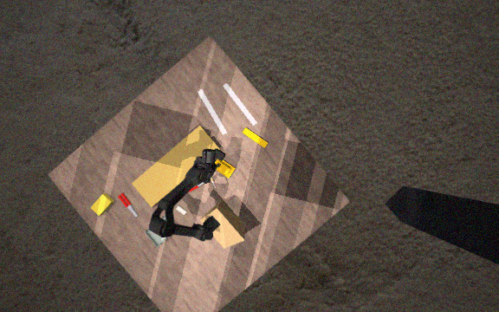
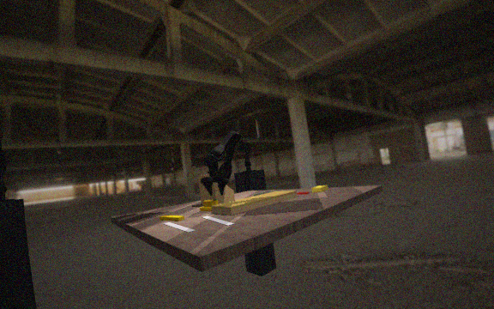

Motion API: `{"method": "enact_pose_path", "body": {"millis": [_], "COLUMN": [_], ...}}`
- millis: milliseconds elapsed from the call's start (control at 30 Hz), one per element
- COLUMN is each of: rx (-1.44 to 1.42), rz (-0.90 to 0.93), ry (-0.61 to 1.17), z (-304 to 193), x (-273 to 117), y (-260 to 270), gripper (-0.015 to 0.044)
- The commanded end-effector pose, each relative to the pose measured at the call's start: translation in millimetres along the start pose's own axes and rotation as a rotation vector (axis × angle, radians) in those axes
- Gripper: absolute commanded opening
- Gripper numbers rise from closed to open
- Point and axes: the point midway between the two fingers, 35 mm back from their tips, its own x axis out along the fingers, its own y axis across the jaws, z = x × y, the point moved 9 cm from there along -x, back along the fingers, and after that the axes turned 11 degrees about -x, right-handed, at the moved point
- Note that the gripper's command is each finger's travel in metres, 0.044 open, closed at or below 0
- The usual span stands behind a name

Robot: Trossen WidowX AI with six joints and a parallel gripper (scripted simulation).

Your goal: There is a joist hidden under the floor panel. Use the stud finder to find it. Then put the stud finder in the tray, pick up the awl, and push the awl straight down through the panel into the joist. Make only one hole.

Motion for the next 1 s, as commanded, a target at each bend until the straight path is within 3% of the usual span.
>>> {"method": "enact_pose_path", "body": {"millis": [0, 967], "rx": [0.031, 0.032], "rz": [0.105, 0.107], "ry": [-0.156, -0.164], "z": [-64, -70], "x": [5, 14], "y": [6, -3], "gripper": [0.0440, 0.0440]}}
